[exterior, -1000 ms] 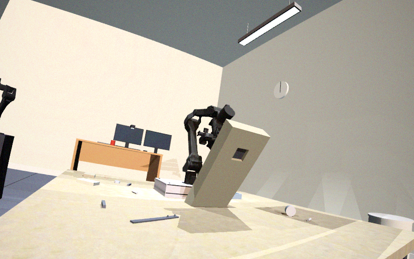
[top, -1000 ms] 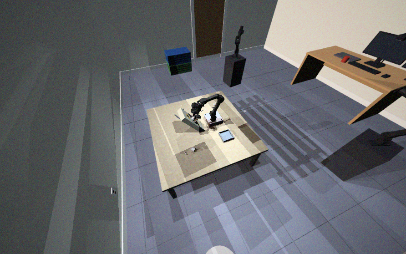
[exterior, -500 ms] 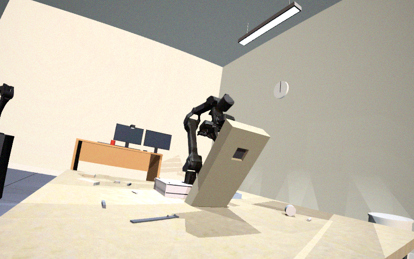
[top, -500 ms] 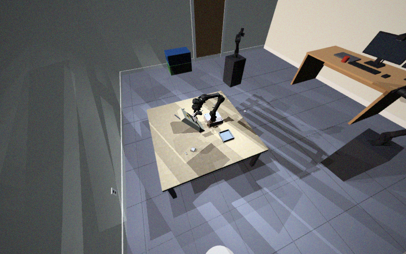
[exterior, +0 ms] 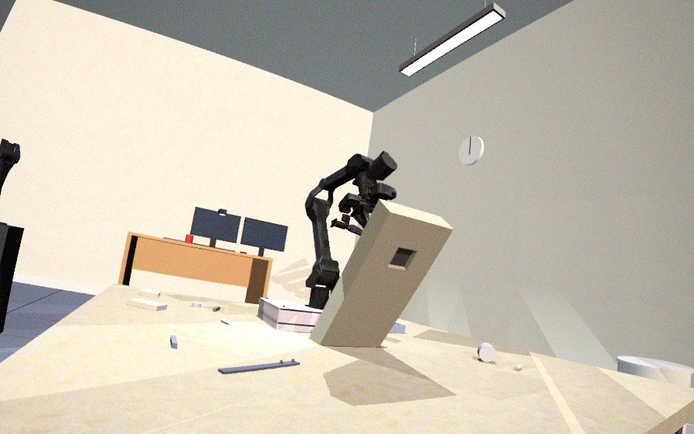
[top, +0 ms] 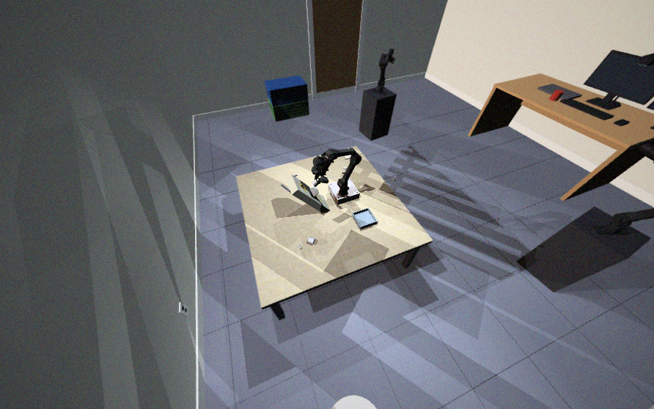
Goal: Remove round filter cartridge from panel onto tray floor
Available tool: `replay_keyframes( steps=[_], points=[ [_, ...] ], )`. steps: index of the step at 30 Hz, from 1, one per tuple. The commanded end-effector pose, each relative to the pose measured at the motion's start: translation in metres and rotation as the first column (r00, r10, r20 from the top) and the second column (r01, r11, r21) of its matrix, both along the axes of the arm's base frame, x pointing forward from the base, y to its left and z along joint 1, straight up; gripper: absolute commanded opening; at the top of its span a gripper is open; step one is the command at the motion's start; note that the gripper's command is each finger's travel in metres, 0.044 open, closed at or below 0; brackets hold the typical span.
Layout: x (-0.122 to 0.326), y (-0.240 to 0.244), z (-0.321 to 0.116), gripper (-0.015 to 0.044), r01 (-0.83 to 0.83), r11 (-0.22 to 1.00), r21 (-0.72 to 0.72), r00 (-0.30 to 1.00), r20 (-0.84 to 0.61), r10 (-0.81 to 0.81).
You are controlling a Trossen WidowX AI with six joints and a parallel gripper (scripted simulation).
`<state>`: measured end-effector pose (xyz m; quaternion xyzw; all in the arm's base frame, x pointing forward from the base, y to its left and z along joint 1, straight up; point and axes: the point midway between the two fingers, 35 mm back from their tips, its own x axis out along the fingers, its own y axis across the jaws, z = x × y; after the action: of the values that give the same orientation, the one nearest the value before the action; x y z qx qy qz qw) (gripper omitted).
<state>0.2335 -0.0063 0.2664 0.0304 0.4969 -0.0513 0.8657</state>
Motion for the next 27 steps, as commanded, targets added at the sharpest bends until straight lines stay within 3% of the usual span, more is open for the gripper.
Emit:
replay_keyframes(
  steps=[1, 19, 27],
  points=[
    [0.004, 0.009, 0.001, 0.0, 0.006, 1.0, -0.001, 1.0, 0.005, -0.006],
    [0.012, 0.067, -0.007, 0.0, 0.005, 1.0, 0.003, 1.0, 0.015, -0.005],
    [0.004, 0.092, -0.013, 0.0, -0.185, 0.983, 0.004, 0.983, -0.003, 0.185]
  ],
)
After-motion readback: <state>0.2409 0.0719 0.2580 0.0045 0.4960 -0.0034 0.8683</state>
